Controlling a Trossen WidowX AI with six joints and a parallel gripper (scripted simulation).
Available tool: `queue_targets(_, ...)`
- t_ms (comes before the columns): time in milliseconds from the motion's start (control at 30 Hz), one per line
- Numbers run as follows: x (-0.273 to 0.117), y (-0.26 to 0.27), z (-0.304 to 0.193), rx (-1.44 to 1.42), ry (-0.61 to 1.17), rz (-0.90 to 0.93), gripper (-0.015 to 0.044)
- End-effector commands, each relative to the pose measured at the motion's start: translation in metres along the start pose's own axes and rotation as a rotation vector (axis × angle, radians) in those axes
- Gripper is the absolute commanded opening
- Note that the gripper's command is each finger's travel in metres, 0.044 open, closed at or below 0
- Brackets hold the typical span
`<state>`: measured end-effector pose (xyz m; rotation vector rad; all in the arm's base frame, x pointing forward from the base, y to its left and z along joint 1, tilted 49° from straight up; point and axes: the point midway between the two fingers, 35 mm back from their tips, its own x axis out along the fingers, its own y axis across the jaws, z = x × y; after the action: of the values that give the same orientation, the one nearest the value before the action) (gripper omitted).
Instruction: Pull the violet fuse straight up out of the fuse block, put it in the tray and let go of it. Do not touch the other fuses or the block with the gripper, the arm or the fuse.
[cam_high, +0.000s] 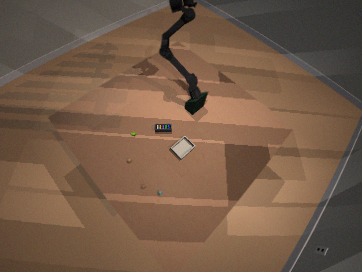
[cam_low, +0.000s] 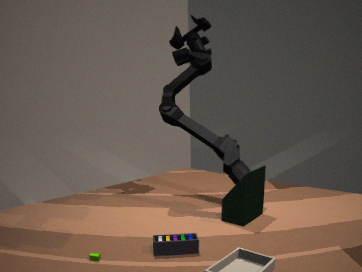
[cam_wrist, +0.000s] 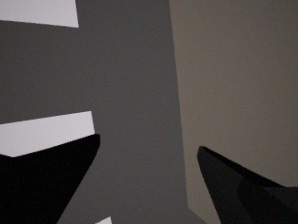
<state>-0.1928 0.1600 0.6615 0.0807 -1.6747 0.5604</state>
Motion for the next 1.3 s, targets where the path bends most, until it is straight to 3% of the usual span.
queue_targets(0, 0.0, 0.001, -0.001, -0.004, 0.0, 0.002, 0.0374)
queue_targets(400, -0.015, 0.085, -0.044, -0.183, 0.024, 0.256, 0.0069)
queue_targets(800, -0.07, 0.21, -0.126, -0.236, 0.182, 0.654, 0.0069)
queue_targets(1100, -0.141, 0.268, -0.211, -0.206, 0.437, 0.915, 0.0069)
queue_targets(1267, -0.199, 0.29, -0.272, -0.234, 0.633, 1.062, 0.0069)
